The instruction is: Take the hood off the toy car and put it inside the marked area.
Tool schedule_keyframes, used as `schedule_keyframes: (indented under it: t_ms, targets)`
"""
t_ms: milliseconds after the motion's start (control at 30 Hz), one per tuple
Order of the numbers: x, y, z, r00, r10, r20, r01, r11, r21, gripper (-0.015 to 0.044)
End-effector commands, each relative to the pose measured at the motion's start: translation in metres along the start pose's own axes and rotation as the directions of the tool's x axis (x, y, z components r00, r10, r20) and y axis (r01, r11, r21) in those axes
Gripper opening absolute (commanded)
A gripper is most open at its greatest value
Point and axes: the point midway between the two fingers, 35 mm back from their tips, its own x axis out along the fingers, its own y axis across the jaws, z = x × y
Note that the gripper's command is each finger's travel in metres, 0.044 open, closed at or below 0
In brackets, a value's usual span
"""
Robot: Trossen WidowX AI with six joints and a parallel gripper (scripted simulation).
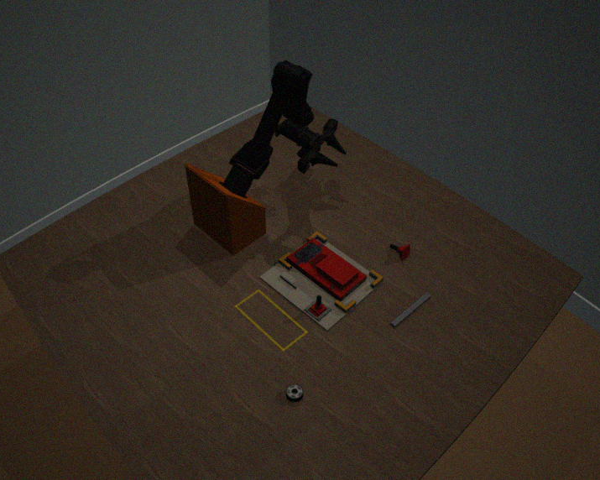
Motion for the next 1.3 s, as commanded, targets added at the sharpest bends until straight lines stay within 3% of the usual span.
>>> schedule_keyframes:
  t_ms: [0, 267, 533, 733, 900, 1033, 1167, 1267]
  targets:
    - [0.001, 0.001, 0.001, 1.000, 0.007, 0.001, -0.007, 1.000, 0.001, 0.0246]
    - [0.064, 0.052, 0.015, 0.942, 0.334, 0.034, -0.336, 0.938, 0.089, 0.0440]
    - [0.121, 0.121, 0.003, 0.722, 0.688, 0.069, -0.669, 0.669, 0.325, 0.0440]
    - [0.148, 0.172, -0.022, 0.484, 0.861, 0.156, -0.768, 0.332, 0.548, 0.0440]
    - [0.161, 0.209, -0.048, 0.293, 0.913, 0.285, -0.707, 0.006, 0.707, 0.0440]
    - [0.167, 0.233, -0.070, 0.174, 0.884, 0.435, -0.555, -0.277, 0.784, 0.0440]
    - [0.172, 0.249, -0.094, 0.116, 0.784, 0.609, -0.317, -0.552, 0.771, 0.0440]
    - [0.176, 0.257, -0.116, 0.130, 0.673, 0.728, -0.112, -0.720, 0.685, 0.0440]
